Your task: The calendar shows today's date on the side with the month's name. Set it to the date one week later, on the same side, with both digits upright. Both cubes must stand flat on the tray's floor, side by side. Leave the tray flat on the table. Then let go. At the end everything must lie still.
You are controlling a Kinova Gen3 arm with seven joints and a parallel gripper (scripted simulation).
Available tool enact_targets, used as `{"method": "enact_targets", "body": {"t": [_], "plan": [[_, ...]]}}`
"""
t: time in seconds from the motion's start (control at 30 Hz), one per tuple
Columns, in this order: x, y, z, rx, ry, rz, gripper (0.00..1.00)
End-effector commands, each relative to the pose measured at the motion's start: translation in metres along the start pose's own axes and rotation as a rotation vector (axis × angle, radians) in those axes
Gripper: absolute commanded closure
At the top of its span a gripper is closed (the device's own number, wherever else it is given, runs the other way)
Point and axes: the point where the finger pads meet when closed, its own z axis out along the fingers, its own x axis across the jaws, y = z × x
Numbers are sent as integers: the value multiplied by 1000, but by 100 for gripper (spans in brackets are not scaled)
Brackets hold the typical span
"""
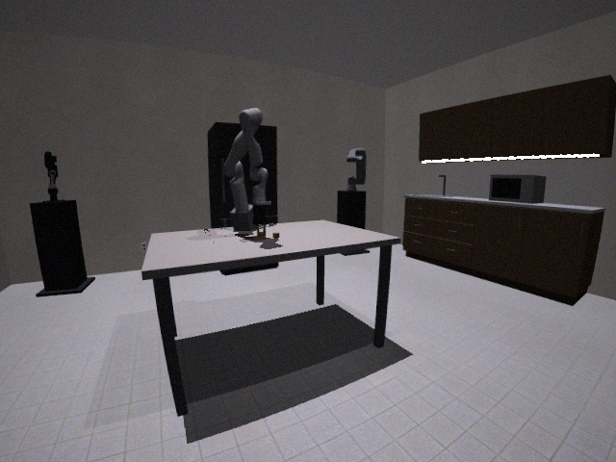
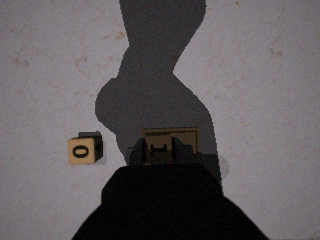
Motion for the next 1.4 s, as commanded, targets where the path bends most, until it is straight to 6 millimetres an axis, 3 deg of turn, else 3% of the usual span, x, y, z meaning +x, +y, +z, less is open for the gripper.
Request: {"method": "enact_targets", "body": {"t": [0.0, 0.87, 1.37], "plan": [[0, 0, 0, 1, 0, 0, 43], [0, 0, -7, 1, 0, 0, 43], [0, 0, -30, 1, 0, 0, 43]]}}
